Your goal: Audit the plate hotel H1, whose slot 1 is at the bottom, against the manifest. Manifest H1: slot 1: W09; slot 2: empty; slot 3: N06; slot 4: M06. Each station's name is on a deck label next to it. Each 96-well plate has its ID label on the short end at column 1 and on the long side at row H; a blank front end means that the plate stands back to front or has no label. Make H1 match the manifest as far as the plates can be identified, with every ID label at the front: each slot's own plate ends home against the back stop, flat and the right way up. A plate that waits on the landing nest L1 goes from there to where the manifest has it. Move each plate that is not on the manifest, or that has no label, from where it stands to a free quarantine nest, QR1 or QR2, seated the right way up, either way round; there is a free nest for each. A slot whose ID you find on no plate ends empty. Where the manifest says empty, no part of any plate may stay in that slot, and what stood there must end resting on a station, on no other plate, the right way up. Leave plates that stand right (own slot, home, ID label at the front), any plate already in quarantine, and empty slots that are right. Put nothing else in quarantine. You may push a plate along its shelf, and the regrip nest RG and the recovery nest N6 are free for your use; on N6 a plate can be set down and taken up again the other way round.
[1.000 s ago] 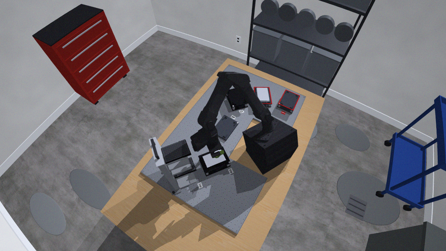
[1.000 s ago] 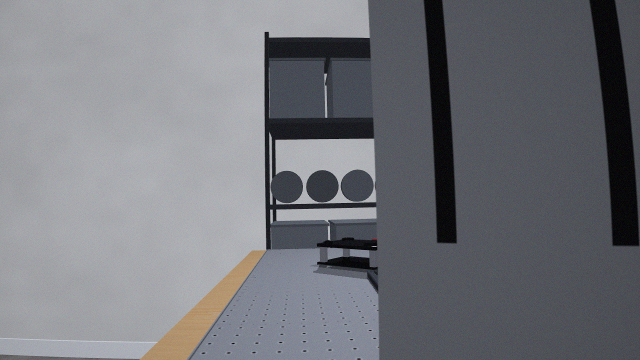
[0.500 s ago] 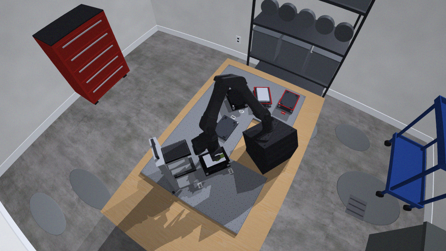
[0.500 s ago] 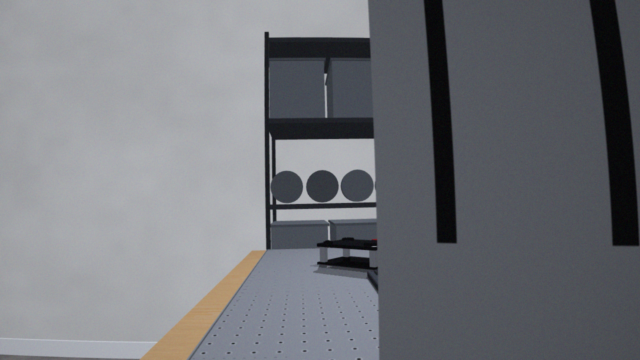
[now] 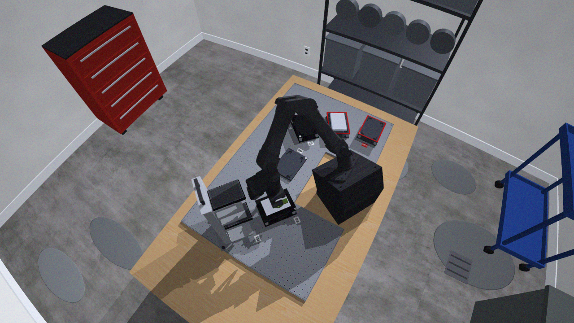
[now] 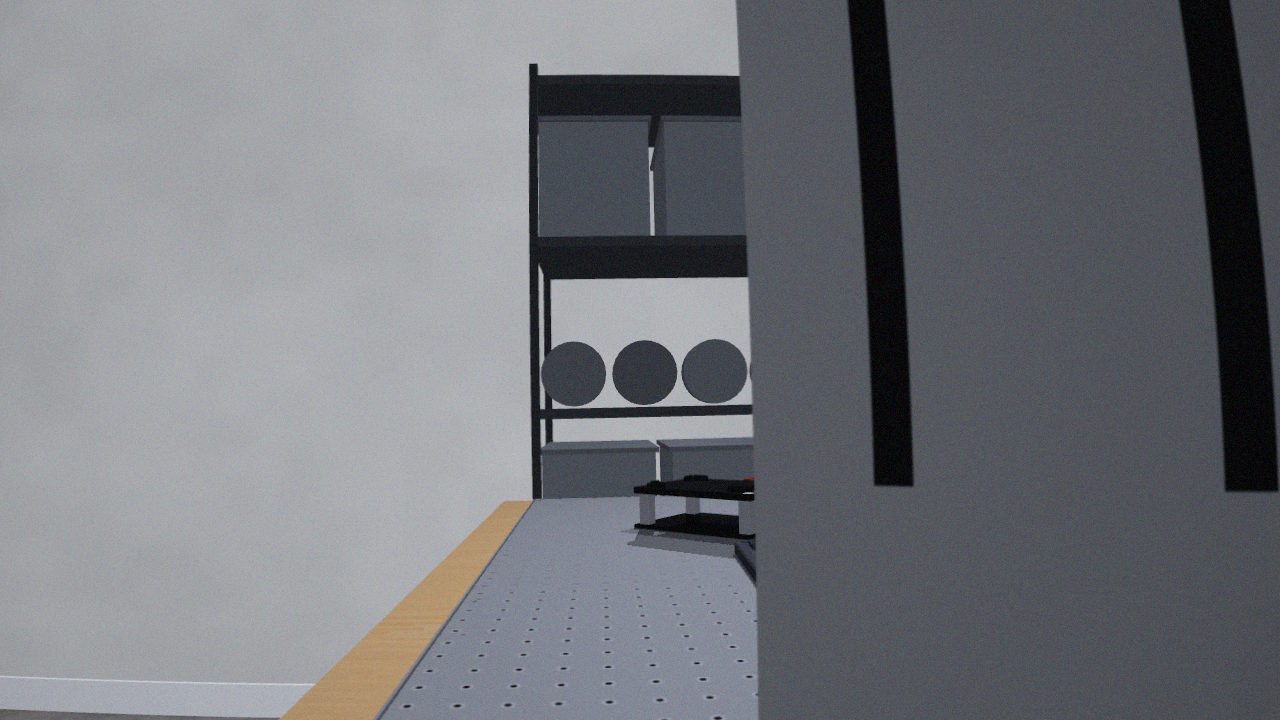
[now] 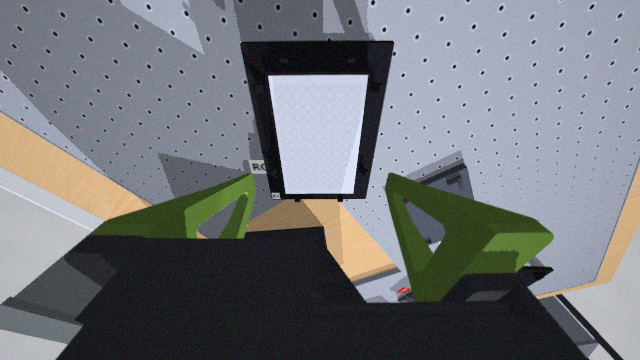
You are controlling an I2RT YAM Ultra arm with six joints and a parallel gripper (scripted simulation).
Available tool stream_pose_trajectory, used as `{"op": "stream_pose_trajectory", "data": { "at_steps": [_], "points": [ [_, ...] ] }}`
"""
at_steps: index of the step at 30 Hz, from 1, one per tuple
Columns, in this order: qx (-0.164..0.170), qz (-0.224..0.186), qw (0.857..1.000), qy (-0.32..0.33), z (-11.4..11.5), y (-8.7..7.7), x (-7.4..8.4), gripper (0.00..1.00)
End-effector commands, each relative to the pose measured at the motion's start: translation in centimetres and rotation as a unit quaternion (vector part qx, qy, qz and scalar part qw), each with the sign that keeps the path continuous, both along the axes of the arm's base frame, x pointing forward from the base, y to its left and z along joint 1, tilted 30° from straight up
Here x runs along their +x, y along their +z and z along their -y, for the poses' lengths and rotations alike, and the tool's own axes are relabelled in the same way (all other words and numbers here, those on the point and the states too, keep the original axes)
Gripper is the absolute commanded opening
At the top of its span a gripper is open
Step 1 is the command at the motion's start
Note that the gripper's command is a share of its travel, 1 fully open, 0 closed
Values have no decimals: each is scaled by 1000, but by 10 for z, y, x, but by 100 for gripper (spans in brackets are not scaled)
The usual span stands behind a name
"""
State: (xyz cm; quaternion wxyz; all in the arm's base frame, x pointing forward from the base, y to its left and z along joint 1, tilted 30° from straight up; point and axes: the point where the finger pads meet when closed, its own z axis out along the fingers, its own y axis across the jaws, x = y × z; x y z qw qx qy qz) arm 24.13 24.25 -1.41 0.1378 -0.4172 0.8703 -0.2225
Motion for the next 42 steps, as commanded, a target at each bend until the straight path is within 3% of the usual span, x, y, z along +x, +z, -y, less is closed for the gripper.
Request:
{"op": "stream_pose_trajectory", "data": {
  "at_steps": [1,10,11,27,32,42],
  "points": [
    [5,4,1000,4,-4,2,1,100],
    [5,4,1000,4,-4,2,1,100],
    [-9,-1,1000,6,4,-9,-1,100],
    [-9,-1,1000,1,11,-24,8,100],
    [-4,1,1000,11,4,-26,7,100],
    [-8,-2,1000,4,15,-39,14,100]
  ]
}}
